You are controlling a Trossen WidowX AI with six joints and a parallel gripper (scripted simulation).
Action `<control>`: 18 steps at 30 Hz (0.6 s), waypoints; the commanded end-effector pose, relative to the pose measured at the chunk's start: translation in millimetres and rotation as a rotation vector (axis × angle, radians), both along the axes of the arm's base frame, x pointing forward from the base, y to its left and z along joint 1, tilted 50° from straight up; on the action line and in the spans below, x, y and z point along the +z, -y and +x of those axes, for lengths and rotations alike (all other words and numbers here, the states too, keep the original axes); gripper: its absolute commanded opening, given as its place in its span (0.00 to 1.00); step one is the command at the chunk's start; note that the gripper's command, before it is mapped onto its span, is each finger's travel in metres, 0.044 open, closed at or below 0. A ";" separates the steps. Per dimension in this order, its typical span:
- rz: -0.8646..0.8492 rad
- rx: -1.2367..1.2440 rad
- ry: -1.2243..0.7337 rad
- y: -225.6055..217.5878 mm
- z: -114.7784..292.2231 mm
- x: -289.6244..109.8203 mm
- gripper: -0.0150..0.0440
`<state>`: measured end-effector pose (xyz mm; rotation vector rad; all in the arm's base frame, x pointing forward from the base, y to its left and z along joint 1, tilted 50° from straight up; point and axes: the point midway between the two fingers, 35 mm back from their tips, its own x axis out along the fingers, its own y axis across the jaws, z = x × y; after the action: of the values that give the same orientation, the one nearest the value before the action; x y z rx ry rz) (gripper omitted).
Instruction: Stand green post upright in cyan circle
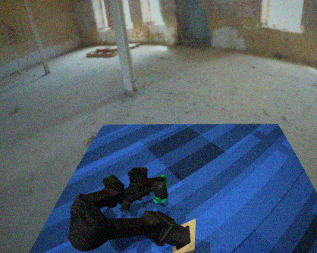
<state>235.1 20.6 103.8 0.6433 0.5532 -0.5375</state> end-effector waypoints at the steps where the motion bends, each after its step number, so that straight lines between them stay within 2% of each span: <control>1: 0.005 -0.014 0.027 -0.2 -1.5 -0.3 0.29; 18: 0.036 -0.062 0.146 -1.5 -3.4 7.6 0.29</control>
<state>233.3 22.1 112.1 0.7161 0.4274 -0.5346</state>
